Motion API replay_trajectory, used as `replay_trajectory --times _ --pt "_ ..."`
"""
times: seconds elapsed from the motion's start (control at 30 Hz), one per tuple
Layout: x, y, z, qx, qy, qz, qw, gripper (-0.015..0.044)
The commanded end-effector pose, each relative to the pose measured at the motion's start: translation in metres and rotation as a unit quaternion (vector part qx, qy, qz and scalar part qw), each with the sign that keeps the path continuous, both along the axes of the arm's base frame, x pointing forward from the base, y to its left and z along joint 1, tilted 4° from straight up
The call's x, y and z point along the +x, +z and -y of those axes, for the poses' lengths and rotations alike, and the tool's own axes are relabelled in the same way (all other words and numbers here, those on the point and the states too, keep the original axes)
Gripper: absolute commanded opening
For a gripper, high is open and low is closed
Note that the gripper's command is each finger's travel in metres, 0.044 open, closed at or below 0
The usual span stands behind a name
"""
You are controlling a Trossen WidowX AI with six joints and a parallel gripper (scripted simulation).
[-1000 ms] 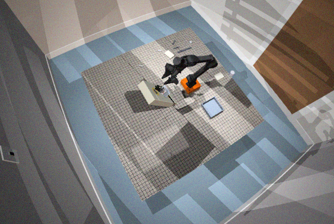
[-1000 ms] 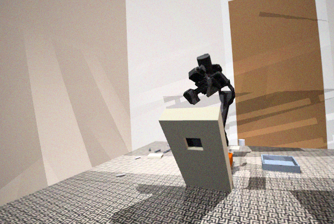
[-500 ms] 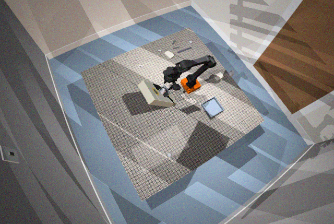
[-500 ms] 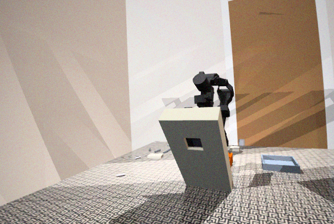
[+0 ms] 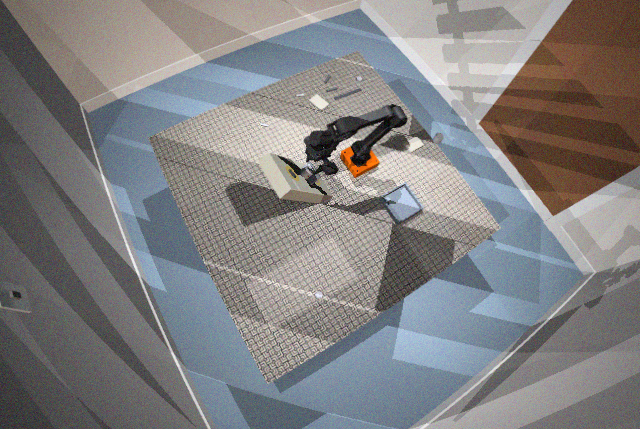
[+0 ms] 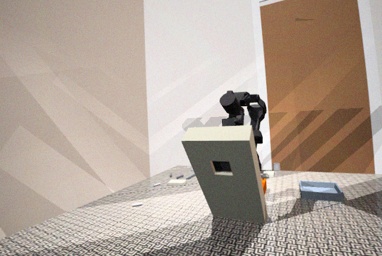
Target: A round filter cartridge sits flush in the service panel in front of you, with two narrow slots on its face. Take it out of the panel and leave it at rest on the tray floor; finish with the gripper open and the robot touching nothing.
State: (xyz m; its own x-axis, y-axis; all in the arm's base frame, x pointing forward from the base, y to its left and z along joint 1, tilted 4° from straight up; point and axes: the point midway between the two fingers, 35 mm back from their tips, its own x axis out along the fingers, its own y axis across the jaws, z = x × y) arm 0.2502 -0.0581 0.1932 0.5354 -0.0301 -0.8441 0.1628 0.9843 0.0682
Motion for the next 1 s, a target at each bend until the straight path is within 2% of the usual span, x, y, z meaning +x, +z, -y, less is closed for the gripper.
replay_trajectory --times 0.0,0.6,0.67,0.97 --pt "0.004 -0.009 0.001 -0.001 0.000 -0.005 1.000 0.0305" --pt "0.014 -0.028 0.001 -0.001 0.000 -0.004 1.000 0.0305" --pt "0.013 -0.024 0.000 -0.001 0.003 -0.002 1.000 0.0252" --pt "0.013 -0.024 0.000 -0.001 0.003 -0.002 1.000 0.0192"
